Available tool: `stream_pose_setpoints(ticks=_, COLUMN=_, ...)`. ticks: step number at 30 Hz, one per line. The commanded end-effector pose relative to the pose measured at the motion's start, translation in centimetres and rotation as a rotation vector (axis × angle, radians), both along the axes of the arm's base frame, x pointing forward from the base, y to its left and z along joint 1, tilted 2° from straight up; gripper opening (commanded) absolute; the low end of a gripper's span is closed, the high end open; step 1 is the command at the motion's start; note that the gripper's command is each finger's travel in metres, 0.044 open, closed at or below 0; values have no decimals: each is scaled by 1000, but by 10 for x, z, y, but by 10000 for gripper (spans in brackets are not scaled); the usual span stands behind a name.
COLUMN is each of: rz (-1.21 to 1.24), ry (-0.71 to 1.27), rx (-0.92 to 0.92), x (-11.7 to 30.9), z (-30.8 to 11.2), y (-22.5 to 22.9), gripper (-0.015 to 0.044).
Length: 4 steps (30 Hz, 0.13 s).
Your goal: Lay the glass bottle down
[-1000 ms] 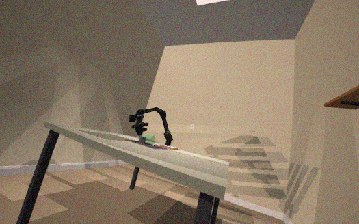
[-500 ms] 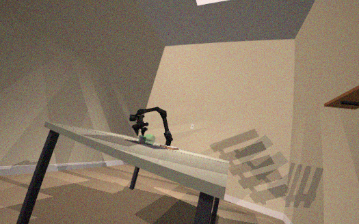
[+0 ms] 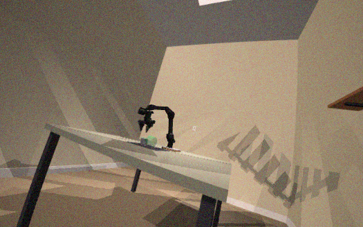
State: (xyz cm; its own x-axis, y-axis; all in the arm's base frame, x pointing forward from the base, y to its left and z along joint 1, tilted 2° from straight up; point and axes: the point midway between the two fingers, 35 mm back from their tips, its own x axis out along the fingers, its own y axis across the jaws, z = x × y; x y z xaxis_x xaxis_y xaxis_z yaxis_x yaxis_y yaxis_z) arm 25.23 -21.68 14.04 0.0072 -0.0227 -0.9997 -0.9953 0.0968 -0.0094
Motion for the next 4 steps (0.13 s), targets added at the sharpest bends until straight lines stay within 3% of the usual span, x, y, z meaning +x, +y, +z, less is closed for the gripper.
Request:
stream_pose_setpoints(ticks=1, rz=-6, ry=2, rx=-16, x=0, z=4, y=1, gripper=440)
stream_pose_setpoints(ticks=4, rz=-6, ry=2, rx=-16, x=0, z=4, y=1, gripper=440)
